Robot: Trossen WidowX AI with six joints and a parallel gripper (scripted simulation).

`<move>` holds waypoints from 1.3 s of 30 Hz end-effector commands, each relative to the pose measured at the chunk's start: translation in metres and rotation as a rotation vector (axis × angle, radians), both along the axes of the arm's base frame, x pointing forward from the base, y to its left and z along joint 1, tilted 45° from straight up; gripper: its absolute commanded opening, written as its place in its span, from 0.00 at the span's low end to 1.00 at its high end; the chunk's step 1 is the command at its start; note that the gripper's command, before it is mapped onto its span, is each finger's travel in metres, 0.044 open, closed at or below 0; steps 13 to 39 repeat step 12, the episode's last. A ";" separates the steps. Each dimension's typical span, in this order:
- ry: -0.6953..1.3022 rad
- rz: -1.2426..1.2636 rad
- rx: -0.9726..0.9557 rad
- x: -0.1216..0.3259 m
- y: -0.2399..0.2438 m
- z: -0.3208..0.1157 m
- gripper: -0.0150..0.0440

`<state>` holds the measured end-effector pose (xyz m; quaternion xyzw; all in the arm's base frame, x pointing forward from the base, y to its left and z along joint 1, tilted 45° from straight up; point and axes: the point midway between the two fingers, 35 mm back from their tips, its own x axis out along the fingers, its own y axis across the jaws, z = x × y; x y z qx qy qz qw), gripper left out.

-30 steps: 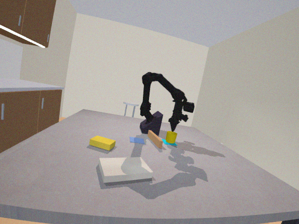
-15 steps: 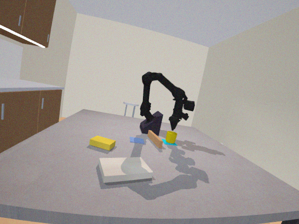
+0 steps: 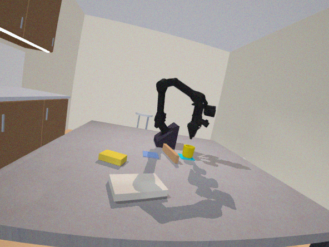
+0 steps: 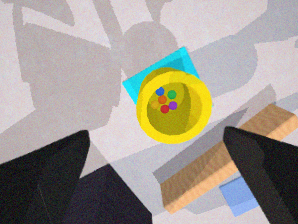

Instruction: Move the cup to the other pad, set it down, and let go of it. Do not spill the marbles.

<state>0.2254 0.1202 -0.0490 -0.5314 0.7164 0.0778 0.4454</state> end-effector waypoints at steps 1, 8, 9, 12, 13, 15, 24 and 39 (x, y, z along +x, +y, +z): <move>-0.001 -0.009 0.003 0.001 0.012 0.012 1.00; -0.001 -0.010 0.003 0.003 0.021 0.021 1.00; -0.001 -0.010 0.003 0.003 0.021 0.021 1.00; -0.002 -0.001 0.003 0.003 0.018 0.018 1.00; -0.002 -0.001 0.003 0.003 0.018 0.018 1.00; -0.002 -0.001 0.003 0.003 0.018 0.018 1.00; -0.002 -0.001 0.003 0.003 0.018 0.018 1.00; -0.002 -0.001 0.003 0.003 0.018 0.018 1.00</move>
